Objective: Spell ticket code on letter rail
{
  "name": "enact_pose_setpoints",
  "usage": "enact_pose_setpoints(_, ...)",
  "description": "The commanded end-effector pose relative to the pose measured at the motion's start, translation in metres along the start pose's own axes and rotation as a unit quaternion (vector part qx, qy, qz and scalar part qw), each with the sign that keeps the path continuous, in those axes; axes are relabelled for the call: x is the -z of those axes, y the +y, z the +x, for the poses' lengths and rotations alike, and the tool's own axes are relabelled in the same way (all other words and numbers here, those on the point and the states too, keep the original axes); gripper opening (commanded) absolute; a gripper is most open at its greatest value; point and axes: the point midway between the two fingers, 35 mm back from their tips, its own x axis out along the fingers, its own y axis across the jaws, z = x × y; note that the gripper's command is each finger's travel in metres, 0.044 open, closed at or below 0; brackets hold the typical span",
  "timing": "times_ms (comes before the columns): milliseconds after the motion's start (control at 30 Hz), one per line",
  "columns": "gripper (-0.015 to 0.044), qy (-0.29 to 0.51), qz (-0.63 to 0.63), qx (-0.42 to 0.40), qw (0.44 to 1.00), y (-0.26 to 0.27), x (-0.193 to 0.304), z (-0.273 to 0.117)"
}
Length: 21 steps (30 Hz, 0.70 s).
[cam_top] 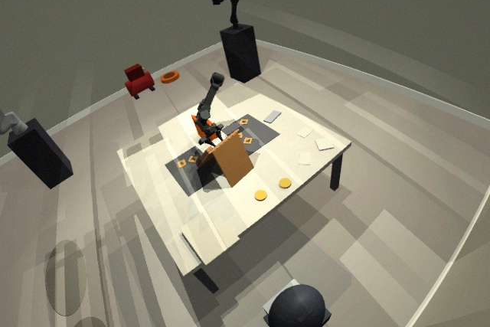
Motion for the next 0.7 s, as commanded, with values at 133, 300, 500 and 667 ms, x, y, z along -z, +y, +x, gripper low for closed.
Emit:
enact_pose_setpoints(133, 0.0, 0.001, 0.0, -0.002, 1.0, -0.005, 0.0, 0.001)
enact_pose_setpoints(300, 0.0, 0.001, 0.0, -0.002, 1.0, -0.009, 0.0, 0.001)
enact_pose_setpoints(500, 0.0, 0.001, -0.001, -0.002, 1.0, -0.012, 0.0, 0.001)
enact_pose_setpoints(667, 0.0, 0.001, -0.001, -0.002, 1.0, -0.016, 0.0, 0.001)
